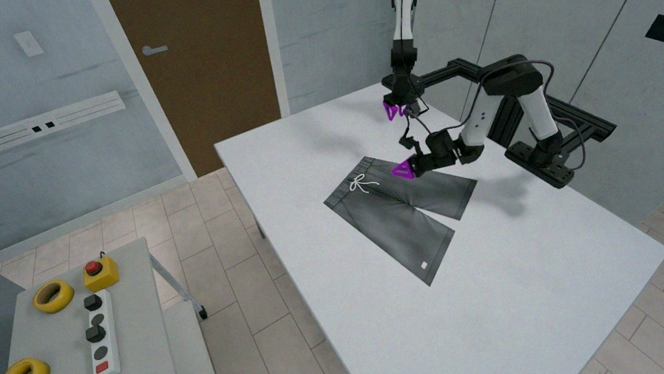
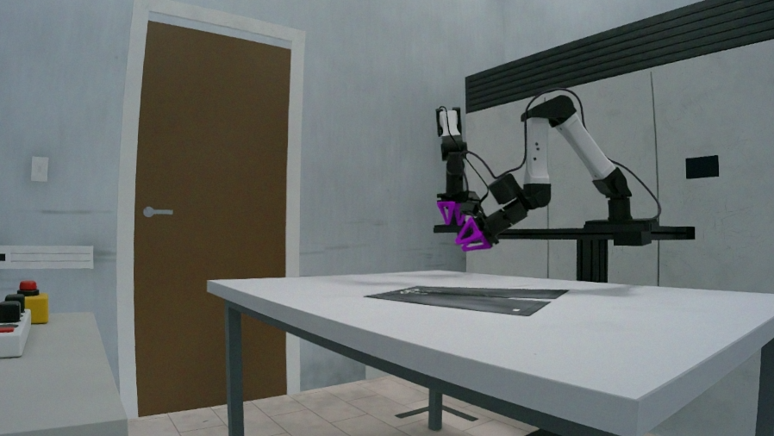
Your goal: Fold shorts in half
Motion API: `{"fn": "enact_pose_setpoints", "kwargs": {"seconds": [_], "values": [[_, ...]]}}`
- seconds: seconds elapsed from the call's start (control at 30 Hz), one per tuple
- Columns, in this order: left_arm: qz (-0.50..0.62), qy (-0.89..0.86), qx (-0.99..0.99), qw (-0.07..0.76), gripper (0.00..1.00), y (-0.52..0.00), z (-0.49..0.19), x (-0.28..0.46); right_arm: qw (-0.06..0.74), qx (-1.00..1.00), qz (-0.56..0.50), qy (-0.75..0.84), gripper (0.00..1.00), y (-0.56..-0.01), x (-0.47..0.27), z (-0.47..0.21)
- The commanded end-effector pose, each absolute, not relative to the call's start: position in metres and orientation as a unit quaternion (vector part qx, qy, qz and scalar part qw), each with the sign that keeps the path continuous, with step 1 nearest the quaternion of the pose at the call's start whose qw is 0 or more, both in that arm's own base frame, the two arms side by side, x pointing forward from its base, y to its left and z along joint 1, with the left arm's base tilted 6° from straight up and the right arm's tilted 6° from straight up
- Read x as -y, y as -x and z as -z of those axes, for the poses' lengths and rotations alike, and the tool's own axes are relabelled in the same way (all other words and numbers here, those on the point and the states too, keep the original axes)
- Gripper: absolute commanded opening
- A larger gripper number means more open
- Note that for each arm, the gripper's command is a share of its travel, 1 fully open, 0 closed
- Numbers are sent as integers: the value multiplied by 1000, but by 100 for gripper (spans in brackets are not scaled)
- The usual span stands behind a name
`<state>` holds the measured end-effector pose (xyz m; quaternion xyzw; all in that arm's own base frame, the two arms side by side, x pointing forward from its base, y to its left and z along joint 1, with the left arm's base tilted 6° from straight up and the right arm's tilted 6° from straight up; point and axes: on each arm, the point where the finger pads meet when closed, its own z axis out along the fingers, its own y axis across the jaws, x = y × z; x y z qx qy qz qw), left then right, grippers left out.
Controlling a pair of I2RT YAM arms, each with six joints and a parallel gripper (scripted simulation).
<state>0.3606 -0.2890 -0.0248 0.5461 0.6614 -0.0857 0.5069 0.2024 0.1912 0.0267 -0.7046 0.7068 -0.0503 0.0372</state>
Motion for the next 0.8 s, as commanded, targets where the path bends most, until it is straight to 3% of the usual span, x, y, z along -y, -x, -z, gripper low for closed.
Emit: {"fn": "enact_pose_setpoints", "kwargs": {"seconds": [0.0, 0.3, 0.43, 0.5, 0.77], "values": [[104, -530, -684, 491, 56, -341, 19, 291, 50, -773, 41, 631, 56, -208, -196, -19], [131, -518, -734, 418, 56, -282, 46, 278, 63, -865, 33, 497, 56, -220, -198, -7], [140, -515, -736, 417, 56, -282, 42, 291, 54, -887, 36, 457, 56, -219, -191, 3], [135, -505, -777, 351, 56, -260, 65, 282, 65, -926, 28, 371, 56, -226, -194, 8], [119, -479, -835, 244, 56, -209, 86, 281, 79, -988, 6, 135, 56, -243, -197, 28]]}}
